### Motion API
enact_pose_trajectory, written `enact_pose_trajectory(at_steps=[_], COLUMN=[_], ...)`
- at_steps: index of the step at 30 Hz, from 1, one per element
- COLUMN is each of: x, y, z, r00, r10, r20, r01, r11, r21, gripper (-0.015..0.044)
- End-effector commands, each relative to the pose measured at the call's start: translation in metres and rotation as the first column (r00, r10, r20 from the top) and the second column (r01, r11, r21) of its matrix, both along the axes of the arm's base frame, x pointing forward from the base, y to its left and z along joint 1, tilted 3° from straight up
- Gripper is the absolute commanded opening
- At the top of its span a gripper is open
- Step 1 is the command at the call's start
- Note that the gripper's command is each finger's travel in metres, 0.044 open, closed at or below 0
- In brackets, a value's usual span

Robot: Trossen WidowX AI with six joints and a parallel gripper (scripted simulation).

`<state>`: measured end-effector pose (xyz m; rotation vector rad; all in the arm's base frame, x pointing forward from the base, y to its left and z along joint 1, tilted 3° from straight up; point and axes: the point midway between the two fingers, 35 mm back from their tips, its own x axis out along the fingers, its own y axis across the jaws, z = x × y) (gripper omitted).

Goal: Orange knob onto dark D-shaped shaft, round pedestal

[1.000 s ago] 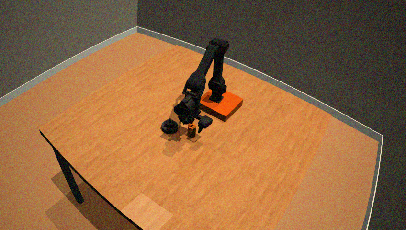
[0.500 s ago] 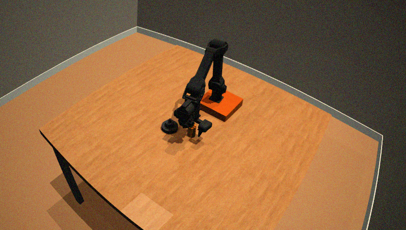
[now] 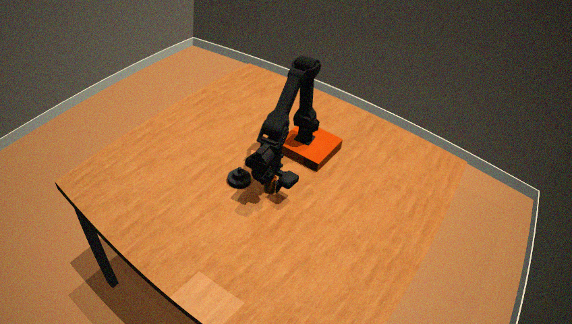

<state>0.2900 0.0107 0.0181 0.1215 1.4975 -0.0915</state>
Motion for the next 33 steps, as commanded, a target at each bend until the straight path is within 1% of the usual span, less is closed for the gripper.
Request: enact_pose_trajectory(at_steps=[1, 8, 11, 14, 24, 33], x=[0.000, 0.000, 0.001, 0.004, 0.008, -0.002], y=[0.000, 0.000, 0.000, 0.000, 0.002, 0.003], z=[-0.001, -0.001, 0.003, 0.019, 0.077, 0.131], r00=[1.000, 1.000, 1.000, 1.000, 1.000, 1.000], r10=[-0.003, -0.003, -0.003, -0.003, -0.003, -0.003], r20=[0.000, 0.000, 0.000, 0.001, 0.002, 0.001], r01=[0.003, 0.003, 0.003, 0.003, 0.003, 0.003], r11=[1.000, 1.000, 1.000, 1.000, 1.000, 1.000], r21=[-0.003, -0.003, -0.003, -0.003, -0.002, -0.002], gripper=[0.0204, 0.0157, 0.0078, 0.0000, 0.0000, 0.0000])
